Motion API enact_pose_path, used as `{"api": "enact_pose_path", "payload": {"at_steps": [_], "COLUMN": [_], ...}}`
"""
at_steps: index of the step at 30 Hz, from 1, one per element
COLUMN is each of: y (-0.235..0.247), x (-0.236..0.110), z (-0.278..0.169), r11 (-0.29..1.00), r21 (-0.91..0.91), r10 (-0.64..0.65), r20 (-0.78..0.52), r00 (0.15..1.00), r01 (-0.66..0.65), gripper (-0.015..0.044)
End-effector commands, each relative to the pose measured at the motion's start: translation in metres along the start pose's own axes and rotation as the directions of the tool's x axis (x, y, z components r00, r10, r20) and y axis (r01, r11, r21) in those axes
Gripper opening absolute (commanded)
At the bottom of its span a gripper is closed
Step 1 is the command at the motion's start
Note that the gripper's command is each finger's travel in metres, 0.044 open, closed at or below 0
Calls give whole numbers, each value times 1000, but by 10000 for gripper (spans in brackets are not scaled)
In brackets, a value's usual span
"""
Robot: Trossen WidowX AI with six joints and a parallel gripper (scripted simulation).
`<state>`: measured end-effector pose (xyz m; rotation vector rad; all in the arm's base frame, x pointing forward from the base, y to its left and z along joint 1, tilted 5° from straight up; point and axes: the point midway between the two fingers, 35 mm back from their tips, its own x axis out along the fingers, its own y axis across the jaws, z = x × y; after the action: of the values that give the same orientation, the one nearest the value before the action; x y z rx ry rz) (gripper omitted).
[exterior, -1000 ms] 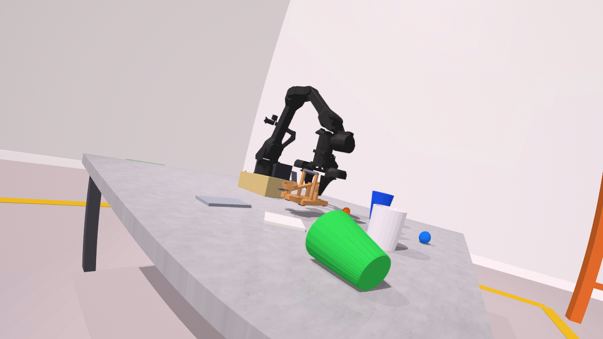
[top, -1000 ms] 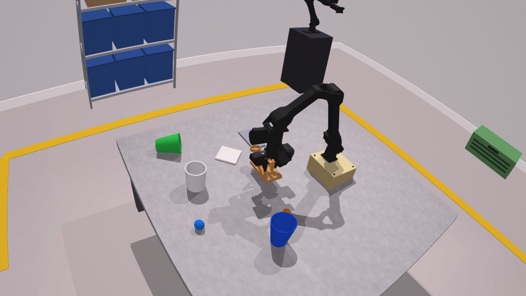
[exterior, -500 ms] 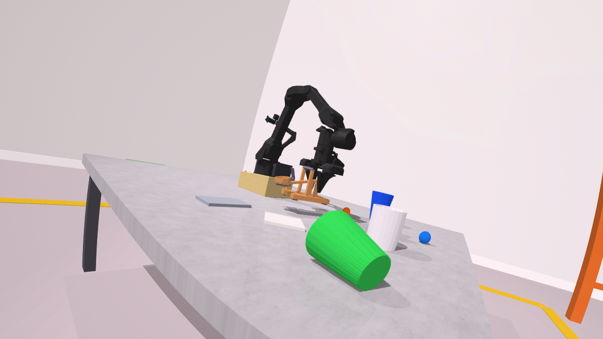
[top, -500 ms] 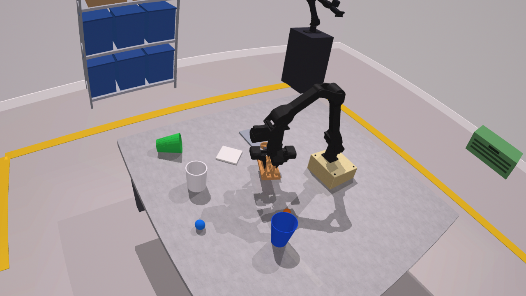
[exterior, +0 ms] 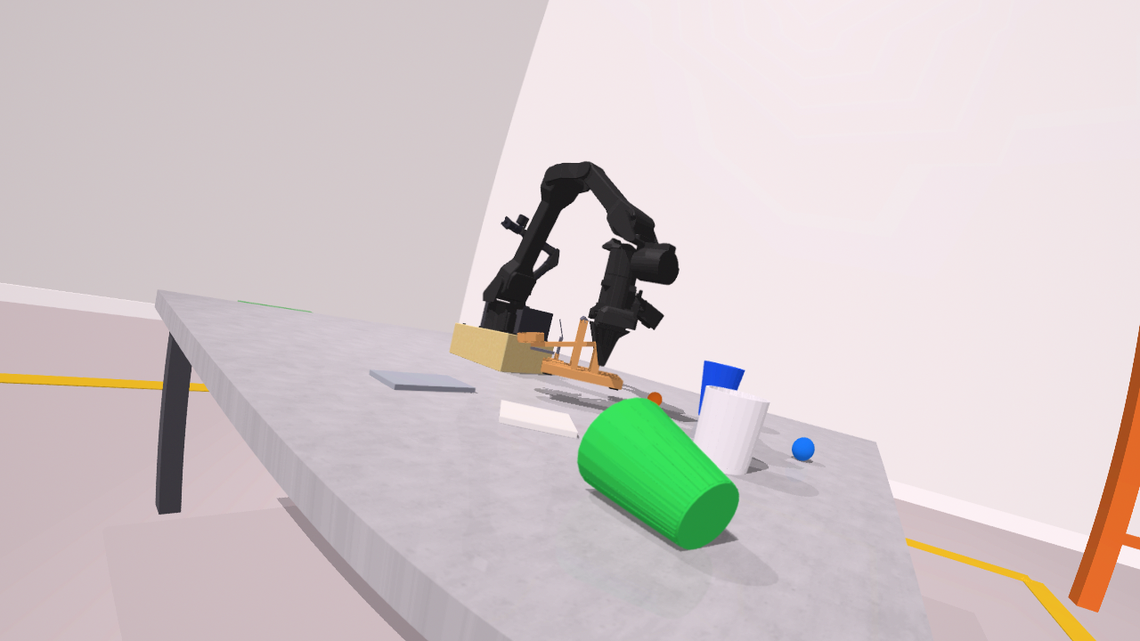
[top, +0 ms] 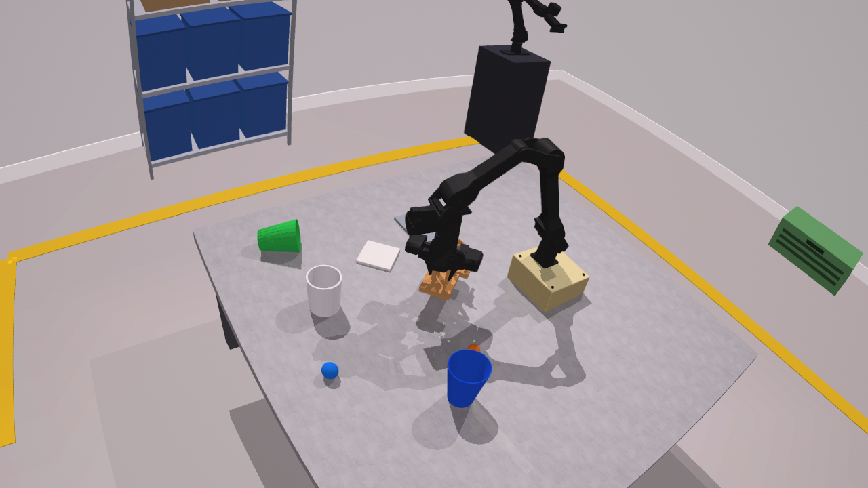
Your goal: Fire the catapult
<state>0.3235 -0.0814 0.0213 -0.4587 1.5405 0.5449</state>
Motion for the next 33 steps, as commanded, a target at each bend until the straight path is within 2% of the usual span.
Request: {"api": "enact_pose_path", "payload": {"at_steps": [1, 33], "y": [-7, -10], "x": [-3, 42], "z": [2, 3], "r11": [999, 999], "r21": [49, 50], "r10": [-9, -9], "r20": [1, 1], "r00": [1000, 1000], "r01": [9, 9], "gripper": [0, 0]}}
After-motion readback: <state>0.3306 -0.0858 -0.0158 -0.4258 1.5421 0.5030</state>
